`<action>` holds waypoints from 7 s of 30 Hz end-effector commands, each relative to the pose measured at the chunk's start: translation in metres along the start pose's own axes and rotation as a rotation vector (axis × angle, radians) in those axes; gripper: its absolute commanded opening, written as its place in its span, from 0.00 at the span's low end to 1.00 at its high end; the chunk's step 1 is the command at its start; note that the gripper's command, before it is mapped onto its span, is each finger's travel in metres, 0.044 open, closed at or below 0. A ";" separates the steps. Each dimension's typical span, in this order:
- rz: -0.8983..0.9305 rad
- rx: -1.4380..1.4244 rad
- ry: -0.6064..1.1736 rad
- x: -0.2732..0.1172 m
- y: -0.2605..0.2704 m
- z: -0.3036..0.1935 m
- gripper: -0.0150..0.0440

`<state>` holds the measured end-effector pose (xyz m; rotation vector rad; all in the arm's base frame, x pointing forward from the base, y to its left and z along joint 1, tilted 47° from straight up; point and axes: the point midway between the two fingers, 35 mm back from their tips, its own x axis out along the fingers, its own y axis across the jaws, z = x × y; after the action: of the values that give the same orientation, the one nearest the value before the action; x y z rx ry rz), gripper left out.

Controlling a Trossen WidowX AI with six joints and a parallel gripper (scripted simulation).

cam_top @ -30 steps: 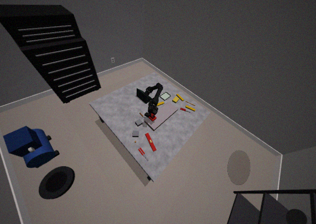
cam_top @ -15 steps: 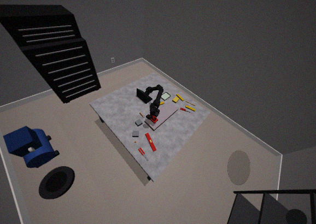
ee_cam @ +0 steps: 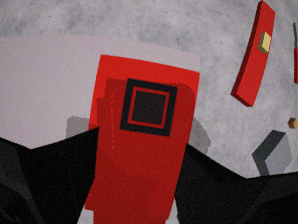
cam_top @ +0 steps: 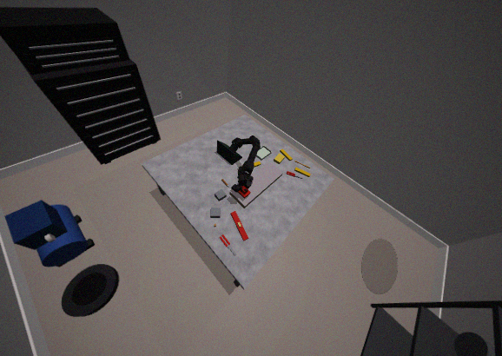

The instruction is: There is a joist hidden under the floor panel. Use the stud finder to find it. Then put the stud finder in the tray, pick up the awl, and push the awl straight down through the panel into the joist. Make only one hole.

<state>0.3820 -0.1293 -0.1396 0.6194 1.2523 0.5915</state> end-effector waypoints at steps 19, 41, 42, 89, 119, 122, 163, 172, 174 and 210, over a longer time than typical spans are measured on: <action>0.009 0.006 -0.002 0.034 0.001 -0.010 0.25; 0.011 0.006 -0.002 0.042 0.025 -0.013 0.25; 0.011 0.007 -0.002 0.042 0.027 -0.013 0.25; 0.017 0.010 0.000 0.043 0.133 -0.012 0.25; 0.020 0.012 0.001 0.042 0.200 -0.011 0.25; 0.021 0.012 0.001 0.042 0.207 -0.011 0.25; 0.025 0.014 0.002 0.040 0.300 -0.010 0.25; 0.026 0.014 0.002 0.040 0.320 -0.009 0.25; 0.026 0.014 0.002 0.040 0.324 -0.009 0.25; 0.029 0.014 0.001 0.037 0.404 -0.008 0.25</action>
<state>0.3561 0.1704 0.1125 0.6540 1.2561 0.5827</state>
